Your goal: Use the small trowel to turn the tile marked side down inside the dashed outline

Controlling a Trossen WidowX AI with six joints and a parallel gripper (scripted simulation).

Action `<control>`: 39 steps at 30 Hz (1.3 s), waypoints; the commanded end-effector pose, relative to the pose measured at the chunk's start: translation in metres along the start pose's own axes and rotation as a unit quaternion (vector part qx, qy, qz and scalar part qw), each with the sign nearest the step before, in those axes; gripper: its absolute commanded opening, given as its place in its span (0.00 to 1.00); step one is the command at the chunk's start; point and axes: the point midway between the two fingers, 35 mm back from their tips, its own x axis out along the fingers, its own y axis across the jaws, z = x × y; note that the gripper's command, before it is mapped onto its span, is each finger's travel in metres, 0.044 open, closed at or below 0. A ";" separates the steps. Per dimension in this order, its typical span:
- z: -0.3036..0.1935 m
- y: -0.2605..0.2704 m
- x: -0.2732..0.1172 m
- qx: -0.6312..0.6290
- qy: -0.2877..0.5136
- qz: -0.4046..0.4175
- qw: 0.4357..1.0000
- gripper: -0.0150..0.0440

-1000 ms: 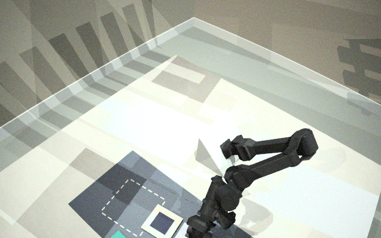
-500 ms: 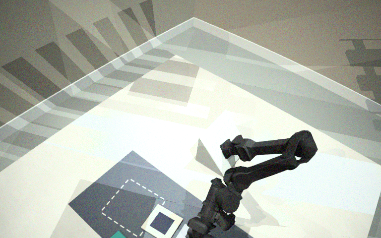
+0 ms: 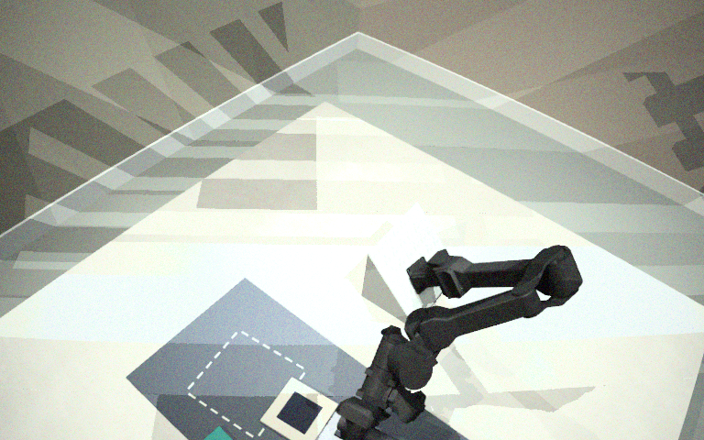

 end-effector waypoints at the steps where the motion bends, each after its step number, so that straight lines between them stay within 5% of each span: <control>1: -0.010 -0.001 -0.001 0.002 0.003 -0.001 1.000 0.25; 39: -0.041 -0.030 -0.027 -0.039 0.037 -0.002 0.999 0.25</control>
